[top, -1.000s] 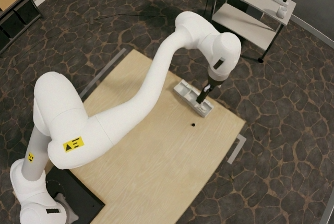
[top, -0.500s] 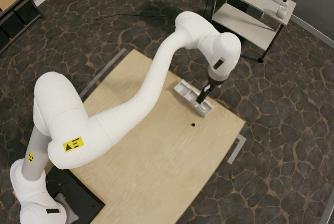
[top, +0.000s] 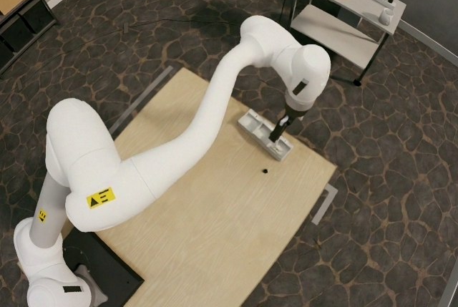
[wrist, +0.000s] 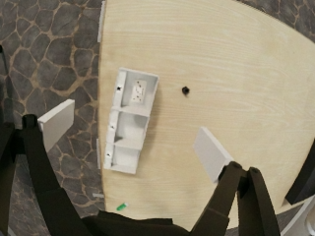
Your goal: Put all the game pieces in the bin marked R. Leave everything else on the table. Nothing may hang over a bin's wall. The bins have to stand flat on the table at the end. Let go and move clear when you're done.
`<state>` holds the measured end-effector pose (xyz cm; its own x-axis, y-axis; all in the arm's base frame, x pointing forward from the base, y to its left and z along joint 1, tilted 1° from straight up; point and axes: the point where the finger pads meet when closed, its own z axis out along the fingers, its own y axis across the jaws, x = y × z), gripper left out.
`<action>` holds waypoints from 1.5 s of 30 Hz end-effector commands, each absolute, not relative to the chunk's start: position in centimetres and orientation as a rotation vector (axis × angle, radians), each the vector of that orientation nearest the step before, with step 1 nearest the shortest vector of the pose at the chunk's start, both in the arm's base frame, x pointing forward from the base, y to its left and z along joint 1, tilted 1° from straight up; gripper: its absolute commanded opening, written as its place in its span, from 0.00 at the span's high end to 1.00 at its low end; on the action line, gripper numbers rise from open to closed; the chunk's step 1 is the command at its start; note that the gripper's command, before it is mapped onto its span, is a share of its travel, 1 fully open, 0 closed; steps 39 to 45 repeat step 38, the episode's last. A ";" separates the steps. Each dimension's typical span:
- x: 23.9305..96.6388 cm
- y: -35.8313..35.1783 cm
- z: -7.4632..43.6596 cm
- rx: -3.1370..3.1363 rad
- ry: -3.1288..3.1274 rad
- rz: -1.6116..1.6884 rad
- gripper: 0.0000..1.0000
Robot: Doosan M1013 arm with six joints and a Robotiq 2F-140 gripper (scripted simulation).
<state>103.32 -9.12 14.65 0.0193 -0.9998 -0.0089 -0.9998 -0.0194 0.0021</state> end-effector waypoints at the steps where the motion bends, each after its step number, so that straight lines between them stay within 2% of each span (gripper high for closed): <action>1: 103.4 -9.1 14.8 -2.238 2.195 0.010 0.00; 45: 103.4 -9.1 14.8 -2.238 2.195 0.010 0.00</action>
